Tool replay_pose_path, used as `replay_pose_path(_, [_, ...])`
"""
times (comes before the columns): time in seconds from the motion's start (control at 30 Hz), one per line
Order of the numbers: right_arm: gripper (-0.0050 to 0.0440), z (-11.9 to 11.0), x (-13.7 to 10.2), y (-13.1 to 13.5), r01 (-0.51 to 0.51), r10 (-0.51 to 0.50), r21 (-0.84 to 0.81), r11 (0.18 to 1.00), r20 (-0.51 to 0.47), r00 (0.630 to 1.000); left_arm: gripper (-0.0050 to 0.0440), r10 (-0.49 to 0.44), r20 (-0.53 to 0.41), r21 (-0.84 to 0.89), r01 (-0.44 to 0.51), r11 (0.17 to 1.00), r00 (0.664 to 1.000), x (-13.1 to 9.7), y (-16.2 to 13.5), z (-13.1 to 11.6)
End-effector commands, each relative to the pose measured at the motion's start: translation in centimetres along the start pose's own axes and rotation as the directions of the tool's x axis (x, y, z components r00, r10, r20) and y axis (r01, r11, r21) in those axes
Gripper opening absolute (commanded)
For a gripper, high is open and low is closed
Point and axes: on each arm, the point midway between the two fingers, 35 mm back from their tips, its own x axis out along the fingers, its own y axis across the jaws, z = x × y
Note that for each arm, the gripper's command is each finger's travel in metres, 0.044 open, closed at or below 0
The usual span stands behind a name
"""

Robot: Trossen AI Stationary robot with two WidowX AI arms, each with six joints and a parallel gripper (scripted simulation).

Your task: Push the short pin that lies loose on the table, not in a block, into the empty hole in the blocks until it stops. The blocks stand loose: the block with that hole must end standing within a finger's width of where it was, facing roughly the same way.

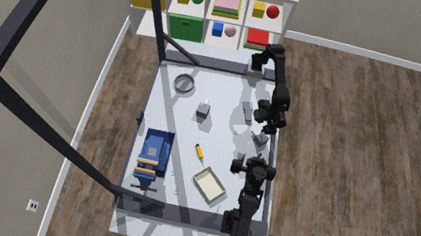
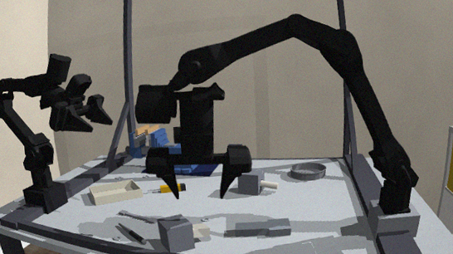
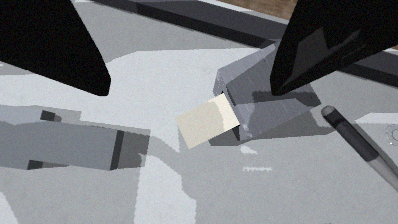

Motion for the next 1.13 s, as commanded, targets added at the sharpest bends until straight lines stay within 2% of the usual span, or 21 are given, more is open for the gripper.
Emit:
replay_pose_path(0.0, [0.0400,0.56,-0.28,0.02,-0.001,0.001,-0.001,1.000,0.015,1.000,0.0400,0.089,0.030,-0.155,-0.084,0.984,0.996,-1.87,0.14,0.14])
replay_pose_path(0.1, [0.0400,0.56,-0.28,0.02,-0.001,0.001,-0.001,1.000,0.015,1.000,0.0400,0.109,0.042,-0.249,-0.095,0.964,0.993,-2.10,0.05,0.05])
replay_pose_path(0.4, [0.0400,0.56,-0.28,0.02,-0.001,0.001,-0.001,1.000,0.015,1.000,0.0400,0.181,0.069,-0.539,-0.117,0.834,0.981,-2.79,-0.26,-0.19])
replay_pose_path(0.53, [0.0400,0.56,-0.28,0.02,-0.001,0.001,-0.001,1.000,0.015,1.000,0.0400,0.190,0.068,-0.568,-0.119,0.814,0.979,-2.85,-0.31,-0.12])
replay_pose_path(1.1, [0.0400,0.56,-0.28,0.02,-0.001,0.001,-0.001,1.000,0.015,1.000,0.0400,0.183,0.065,-0.565,-0.115,0.817,0.981,-2.52,-0.08,-0.19])
